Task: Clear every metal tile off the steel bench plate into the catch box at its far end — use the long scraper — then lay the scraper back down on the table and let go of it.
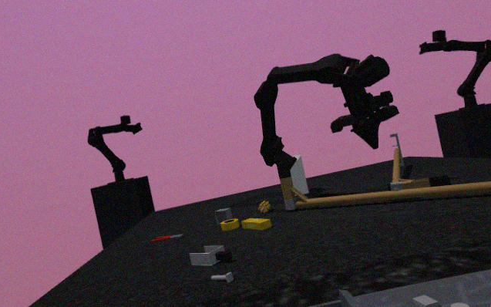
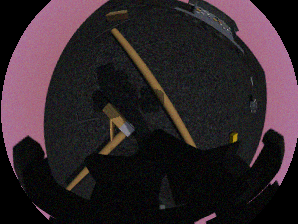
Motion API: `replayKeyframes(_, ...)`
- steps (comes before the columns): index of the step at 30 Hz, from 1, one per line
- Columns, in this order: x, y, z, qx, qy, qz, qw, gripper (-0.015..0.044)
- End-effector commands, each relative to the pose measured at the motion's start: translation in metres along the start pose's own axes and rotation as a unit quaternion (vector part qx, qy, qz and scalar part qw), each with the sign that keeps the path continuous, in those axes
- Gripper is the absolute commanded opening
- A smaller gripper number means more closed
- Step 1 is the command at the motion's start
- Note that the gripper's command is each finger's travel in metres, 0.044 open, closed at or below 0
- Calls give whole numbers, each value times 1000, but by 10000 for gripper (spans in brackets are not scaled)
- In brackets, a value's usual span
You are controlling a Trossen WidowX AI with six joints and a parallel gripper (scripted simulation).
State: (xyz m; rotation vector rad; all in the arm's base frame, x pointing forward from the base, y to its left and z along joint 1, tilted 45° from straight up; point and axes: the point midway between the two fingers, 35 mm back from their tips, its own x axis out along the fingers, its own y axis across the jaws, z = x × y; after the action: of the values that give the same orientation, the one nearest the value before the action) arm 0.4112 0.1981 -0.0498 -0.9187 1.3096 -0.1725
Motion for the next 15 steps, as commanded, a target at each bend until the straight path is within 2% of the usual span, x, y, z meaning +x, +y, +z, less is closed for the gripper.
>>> replayKeyframes(1,14,1,-4,-6,6,-3,1000,0)
replayKeyframes(15,51,0,-11,-6,6,-3,1000,0)
